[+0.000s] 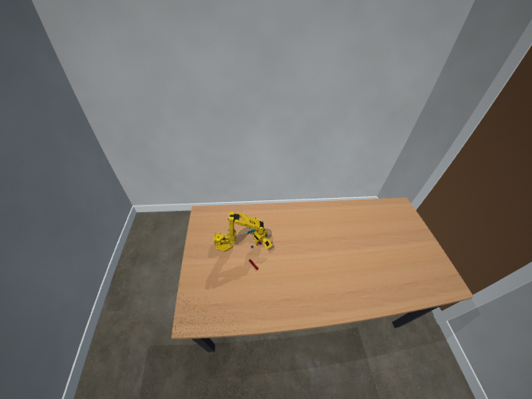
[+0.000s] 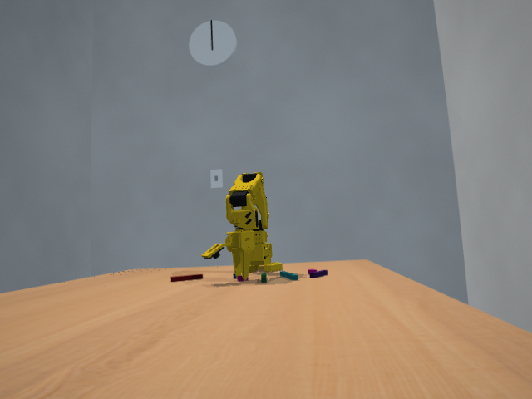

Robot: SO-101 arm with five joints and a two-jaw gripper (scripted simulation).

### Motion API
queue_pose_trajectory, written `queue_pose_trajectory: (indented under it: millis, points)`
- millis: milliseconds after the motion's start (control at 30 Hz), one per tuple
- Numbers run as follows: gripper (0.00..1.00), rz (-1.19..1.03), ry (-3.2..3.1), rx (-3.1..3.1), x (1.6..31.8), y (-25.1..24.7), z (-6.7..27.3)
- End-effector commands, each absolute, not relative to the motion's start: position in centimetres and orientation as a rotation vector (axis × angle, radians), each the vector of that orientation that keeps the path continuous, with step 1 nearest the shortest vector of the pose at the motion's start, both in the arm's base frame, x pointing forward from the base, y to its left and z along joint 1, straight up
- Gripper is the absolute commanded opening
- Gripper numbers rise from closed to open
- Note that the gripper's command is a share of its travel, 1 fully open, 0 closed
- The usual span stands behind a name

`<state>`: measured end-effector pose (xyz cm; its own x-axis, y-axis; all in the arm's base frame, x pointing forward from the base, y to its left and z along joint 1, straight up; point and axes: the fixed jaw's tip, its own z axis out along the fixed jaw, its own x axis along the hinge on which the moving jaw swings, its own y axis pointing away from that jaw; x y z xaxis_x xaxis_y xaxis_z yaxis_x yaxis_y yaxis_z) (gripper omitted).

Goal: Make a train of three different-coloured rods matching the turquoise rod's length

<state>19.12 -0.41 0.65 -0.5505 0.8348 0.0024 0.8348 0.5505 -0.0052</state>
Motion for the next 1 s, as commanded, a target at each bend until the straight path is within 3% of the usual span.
queue_pose_trajectory:
  millis: [0, 967]
  points:
    - [0.17, -0.049, -2.822, -1.517, 20.24, -0.36, 1.75]
    - [0.01, -0.049, -2.822, -1.517, 20.24, -0.36, 1.75]
